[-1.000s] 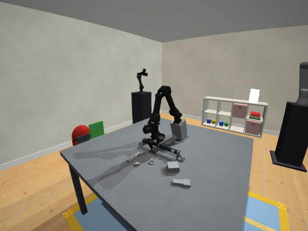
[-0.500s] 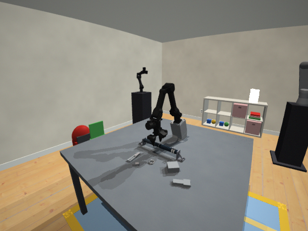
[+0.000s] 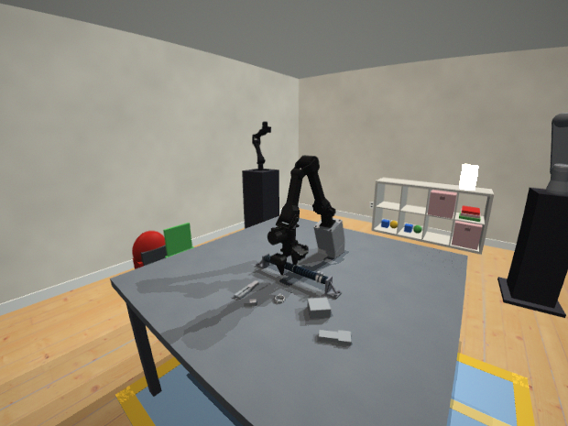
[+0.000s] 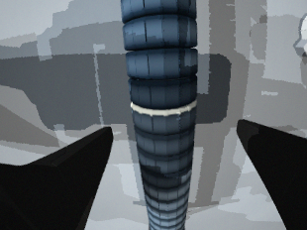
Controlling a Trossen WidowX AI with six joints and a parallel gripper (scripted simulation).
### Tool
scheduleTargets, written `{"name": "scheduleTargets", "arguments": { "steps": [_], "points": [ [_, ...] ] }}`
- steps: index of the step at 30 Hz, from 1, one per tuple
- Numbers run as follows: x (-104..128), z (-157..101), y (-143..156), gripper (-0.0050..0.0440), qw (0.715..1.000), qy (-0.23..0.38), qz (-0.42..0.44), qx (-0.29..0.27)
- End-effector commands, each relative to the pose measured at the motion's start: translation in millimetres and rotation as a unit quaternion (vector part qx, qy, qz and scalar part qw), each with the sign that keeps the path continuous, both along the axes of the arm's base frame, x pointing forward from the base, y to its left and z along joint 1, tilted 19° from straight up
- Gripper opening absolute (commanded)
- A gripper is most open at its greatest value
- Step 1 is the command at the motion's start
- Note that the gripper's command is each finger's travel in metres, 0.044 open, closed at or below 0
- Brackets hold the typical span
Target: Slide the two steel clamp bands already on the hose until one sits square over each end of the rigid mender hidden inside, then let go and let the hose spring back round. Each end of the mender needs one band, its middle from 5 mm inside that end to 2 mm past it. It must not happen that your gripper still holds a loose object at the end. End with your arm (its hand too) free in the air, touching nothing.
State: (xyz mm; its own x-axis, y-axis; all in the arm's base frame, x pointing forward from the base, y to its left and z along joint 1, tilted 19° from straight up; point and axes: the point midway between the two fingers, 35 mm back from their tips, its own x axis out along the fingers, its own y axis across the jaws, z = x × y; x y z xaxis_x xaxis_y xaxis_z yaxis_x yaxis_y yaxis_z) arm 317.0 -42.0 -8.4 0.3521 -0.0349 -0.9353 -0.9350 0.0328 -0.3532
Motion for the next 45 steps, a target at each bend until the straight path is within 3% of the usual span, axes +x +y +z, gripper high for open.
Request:
{"name": "scheduleTargets", "arguments": {
  "steps": [1,11,21,25,32,45],
  "points": [
    [-0.8,-20.6,0.2,0.044,1.0,0.011,-0.001,0.001],
    [-0.8,-20.6,0.2,0.044,1.0,0.011,-0.001,0.001],
    [-0.8,-20.6,0.2,0.02,1.0,0.011,-0.001,0.001],
    [-0.8,-20.6,0.2,0.02,1.0,0.011,-0.001,0.001],
    [-0.8,-20.6,0.2,0.0153,1.0,0.011,-0.001,0.001],
    [-0.8,-20.6,0.2,0.011,1.0,0.011,-0.001,0.001]
  ]
}}
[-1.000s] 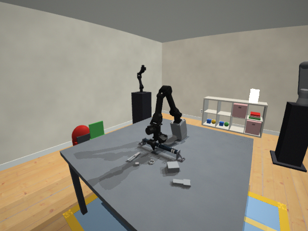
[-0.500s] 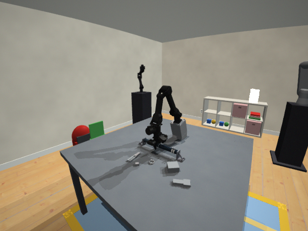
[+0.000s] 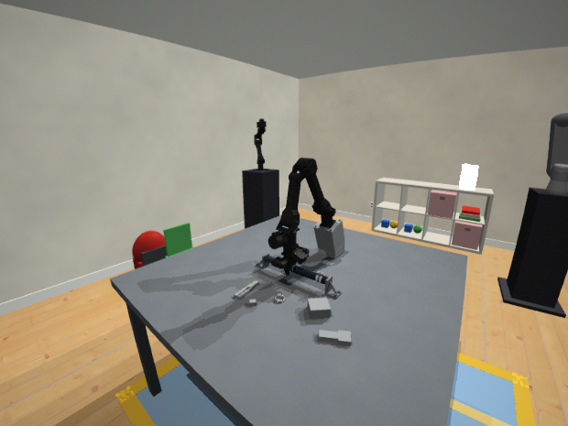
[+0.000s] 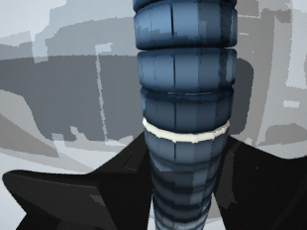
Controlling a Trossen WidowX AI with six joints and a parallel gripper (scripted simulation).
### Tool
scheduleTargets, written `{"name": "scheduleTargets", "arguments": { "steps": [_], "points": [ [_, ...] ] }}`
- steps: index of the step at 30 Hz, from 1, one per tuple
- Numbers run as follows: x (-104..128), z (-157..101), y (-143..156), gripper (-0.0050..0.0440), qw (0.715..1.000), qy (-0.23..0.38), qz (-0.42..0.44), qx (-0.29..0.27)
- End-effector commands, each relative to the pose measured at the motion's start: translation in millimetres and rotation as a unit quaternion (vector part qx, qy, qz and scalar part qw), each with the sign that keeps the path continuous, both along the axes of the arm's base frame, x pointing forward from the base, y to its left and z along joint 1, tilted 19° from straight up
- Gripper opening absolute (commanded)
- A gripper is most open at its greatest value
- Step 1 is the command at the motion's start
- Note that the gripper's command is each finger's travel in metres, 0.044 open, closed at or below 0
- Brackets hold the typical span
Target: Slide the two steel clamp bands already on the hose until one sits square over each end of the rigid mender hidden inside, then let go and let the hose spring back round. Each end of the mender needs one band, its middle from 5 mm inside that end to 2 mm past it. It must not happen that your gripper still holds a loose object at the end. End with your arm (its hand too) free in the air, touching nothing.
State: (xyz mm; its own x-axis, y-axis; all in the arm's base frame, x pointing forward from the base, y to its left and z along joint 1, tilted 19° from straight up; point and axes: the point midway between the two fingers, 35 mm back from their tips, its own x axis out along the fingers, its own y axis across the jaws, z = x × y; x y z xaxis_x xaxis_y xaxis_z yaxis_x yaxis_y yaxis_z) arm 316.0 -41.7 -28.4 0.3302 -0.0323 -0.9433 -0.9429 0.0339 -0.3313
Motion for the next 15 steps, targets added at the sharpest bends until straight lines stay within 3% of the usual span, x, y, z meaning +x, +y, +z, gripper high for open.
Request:
{"name": "scheduleTargets", "arguments": {
  "steps": [1,4,8,10,12,14,15],
  "points": [
    [0.2,-0.6,-0.1,0.0103,1.0,0.0,-0.001,0.0],
    [0.2,-0.6,-0.1,0.0083,1.0,0.0,-0.001,0.0],
    [0.2,-0.6,-0.1,0.0,1.0,0.0,-0.001,0.0],
    [0.2,-0.6,-0.1,0.0,1.0,0.0,-0.001,0.0],
    [0.2,-0.6,-0.1,0.0048,1.0,0.0,-0.001,0.0],
    [0.2,-0.6,-0.1,0.0048,1.0,0.0,-0.001,0.0],
    [0.2,-0.6,-0.1,0.0072,1.0,0.0,-0.001,0.0]
  ]
}}
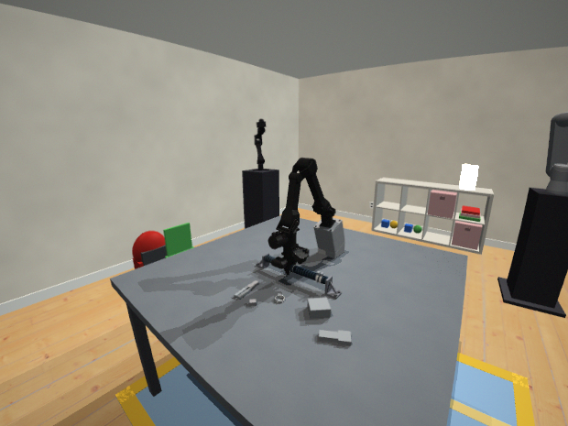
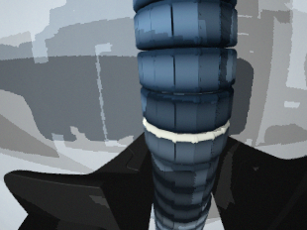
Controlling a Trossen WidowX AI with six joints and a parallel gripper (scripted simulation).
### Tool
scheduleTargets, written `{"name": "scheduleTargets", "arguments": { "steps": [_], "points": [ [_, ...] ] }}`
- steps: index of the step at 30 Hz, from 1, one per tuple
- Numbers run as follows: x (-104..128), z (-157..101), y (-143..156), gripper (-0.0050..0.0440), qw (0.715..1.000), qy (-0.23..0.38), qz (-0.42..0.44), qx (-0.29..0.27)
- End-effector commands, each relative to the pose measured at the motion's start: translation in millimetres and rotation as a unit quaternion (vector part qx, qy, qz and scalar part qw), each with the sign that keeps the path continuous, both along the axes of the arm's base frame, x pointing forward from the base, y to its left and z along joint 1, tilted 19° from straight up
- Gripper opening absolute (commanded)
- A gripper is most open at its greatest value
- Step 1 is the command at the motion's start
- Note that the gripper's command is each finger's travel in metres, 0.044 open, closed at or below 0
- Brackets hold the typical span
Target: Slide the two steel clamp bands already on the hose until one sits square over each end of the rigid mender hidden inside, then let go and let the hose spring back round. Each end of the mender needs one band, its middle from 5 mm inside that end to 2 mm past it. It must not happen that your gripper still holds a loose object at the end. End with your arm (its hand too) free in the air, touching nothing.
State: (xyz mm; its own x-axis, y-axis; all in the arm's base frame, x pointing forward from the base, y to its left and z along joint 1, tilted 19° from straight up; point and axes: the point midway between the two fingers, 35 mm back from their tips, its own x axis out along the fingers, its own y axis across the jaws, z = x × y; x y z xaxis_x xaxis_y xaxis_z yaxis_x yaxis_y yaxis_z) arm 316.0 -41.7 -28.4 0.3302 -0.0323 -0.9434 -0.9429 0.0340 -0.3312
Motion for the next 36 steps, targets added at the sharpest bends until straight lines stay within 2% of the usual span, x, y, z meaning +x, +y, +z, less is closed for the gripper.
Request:
{"name": "scheduleTargets", "arguments": {
  "steps": [1,14,16,17,19,24,36],
  "points": [
    [0,-1,0,0.0096,1.0,0.0,-0.001,0.0],
    [0,-1,0,0.0408,1.0,0.0,-0.001,0.0],
    [0,-1,0,0.0408,1.0,0.0,-0.001,0.0],
    [0,-1,0,0.0432,1.0,0.0,-0.001,0.0],
    [0,1,-1,0.044,1.0,0.0,-0.001,0.0],
    [-14,40,-10,0.044,1.0,0.0,-0.001,0.0],
    [-15,42,-11,0.044,1.0,0.0,-0.001,0.0]
  ]
}}
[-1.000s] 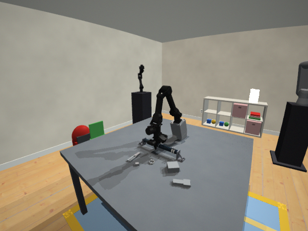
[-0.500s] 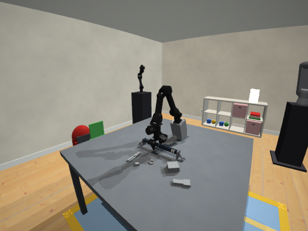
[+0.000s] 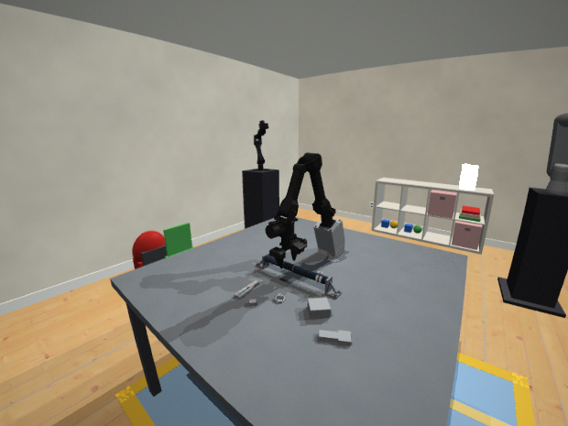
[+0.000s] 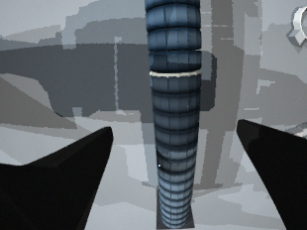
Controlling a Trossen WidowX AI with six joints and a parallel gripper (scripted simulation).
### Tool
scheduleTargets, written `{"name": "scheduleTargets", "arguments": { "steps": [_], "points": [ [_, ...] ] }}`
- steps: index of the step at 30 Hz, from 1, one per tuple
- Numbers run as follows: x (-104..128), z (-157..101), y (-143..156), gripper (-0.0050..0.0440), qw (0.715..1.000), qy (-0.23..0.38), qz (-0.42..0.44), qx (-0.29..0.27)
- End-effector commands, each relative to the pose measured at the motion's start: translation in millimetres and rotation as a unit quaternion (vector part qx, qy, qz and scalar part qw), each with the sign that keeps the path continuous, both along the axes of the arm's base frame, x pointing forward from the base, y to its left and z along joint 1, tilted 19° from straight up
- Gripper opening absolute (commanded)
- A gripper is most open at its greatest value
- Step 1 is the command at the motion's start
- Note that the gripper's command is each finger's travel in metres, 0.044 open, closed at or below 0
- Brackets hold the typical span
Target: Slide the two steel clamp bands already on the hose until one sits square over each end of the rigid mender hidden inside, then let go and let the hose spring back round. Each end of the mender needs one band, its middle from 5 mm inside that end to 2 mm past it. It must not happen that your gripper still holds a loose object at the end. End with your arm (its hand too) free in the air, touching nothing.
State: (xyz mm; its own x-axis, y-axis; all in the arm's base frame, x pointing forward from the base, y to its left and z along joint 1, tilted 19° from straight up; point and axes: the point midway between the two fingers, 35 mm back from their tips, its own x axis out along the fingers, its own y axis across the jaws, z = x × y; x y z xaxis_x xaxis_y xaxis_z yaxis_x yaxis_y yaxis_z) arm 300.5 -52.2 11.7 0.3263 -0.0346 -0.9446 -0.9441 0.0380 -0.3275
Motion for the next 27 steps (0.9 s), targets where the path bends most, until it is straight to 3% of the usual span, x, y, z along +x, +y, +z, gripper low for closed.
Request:
{"name": "scheduleTargets", "arguments": {
  "steps": [1,15,21,27],
  "points": [
    [0,2,0,0.044,1.0,-0.002,0.001,0.0],
    [0,2,0,0.044,1.0,-0.002,0.001,0.0],
    [15,-39,-2,0.044,1.0,-0.002,0.001,0.0],
    [15,-40,-2,0.044,1.0,-0.002,0.001,0.0]
  ]
}}
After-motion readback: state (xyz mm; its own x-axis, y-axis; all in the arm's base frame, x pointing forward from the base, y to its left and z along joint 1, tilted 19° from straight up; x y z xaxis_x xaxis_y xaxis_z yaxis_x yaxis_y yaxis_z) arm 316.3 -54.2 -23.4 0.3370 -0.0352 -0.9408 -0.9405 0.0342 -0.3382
